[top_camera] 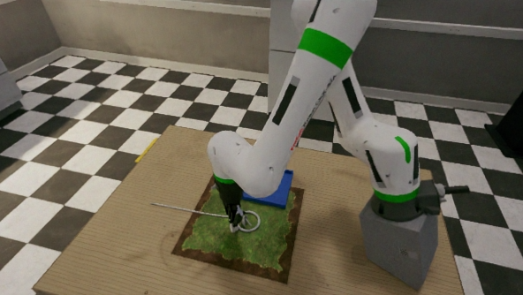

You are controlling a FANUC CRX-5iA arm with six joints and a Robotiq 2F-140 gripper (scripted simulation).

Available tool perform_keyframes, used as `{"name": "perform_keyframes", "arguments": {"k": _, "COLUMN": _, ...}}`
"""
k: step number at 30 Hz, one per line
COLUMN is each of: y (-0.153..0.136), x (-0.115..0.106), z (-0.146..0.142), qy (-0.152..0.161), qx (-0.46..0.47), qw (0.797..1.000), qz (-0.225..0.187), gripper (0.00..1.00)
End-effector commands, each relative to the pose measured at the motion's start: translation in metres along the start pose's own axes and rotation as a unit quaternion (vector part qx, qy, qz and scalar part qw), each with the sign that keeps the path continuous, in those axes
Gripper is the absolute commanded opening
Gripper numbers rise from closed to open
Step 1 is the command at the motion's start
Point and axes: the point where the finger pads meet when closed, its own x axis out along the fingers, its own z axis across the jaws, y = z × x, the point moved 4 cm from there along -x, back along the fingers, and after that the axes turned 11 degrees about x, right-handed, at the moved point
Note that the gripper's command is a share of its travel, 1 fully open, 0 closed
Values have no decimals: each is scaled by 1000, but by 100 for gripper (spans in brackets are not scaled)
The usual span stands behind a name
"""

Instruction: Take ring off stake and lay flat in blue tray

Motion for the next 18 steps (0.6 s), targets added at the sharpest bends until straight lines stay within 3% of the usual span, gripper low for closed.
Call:
{"name": "perform_keyframes", "arguments": {"k": 1, "y": 0, "x": -1, "z": 0, "qy": 0, "qx": 0, "qw": 1000, "qz": -1, "gripper": 10}}
{"name": "perform_keyframes", "arguments": {"k": 18, "y": 10, "x": -1, "z": -2, "qy": 0, "qx": 0, "qw": 1000, "qz": -1, "gripper": 10}}
